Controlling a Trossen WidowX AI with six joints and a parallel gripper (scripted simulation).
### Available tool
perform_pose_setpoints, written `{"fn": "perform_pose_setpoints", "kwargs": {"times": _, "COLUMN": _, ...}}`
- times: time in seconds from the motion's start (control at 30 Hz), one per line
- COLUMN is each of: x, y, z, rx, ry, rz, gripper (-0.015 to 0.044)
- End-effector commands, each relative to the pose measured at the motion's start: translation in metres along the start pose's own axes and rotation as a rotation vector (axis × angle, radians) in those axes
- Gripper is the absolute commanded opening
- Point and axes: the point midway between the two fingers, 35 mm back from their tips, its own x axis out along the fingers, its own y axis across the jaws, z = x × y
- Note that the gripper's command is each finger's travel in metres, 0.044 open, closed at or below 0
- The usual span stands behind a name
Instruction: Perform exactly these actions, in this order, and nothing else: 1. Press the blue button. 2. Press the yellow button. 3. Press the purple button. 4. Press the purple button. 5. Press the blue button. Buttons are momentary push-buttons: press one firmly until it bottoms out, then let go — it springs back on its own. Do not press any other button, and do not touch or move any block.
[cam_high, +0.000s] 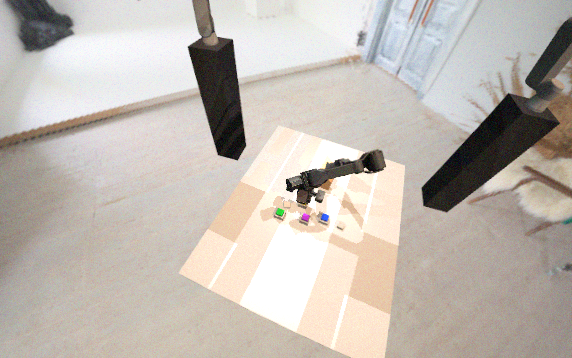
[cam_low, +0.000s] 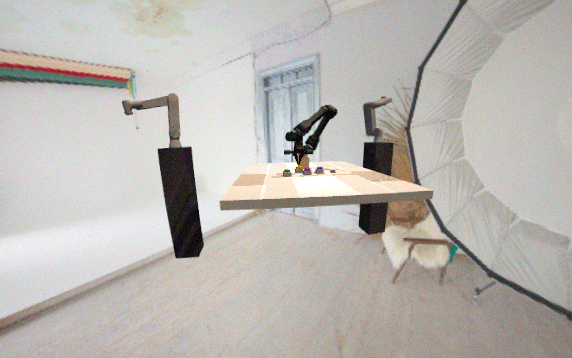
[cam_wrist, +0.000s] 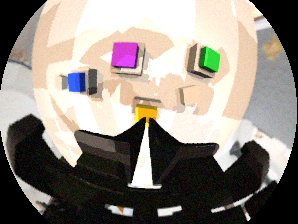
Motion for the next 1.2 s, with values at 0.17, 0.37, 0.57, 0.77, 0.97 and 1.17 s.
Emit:
{"fn": "perform_pose_setpoints", "kwargs": {"times": 0.17, "x": 0.017, "y": 0.003, "z": -0.003, "rx": 0.007, "ry": 0.007, "rz": 0.011, "gripper": 0.0020}}
{"fn": "perform_pose_setpoints", "kwargs": {"times": 0.37, "x": 0.019, "y": 0.003, "z": -0.003, "rx": 0.007, "ry": 0.007, "rz": 0.012, "gripper": 0.0020}}
{"fn": "perform_pose_setpoints", "kwargs": {"times": 0.57, "x": 0.019, "y": 0.003, "z": -0.003, "rx": 0.007, "ry": 0.007, "rz": 0.012, "gripper": 0.0020}}
{"fn": "perform_pose_setpoints", "kwargs": {"times": 0.77, "x": 0.019, "y": 0.003, "z": -0.003, "rx": 0.007, "ry": 0.007, "rz": 0.012, "gripper": 0.0020}}
{"fn": "perform_pose_setpoints", "kwargs": {"times": 0.97, "x": -0.005, "y": 0.001, "z": -0.002, "rx": 0.005, "ry": 0.006, "rz": 0.008, "gripper": 0.0020}}
{"fn": "perform_pose_setpoints", "kwargs": {"times": 1.17, "x": -0.026, "y": 0.001, "z": -0.002, "rx": 0.007, "ry": 0.008, "rz": 0.008, "gripper": 0.0020}}
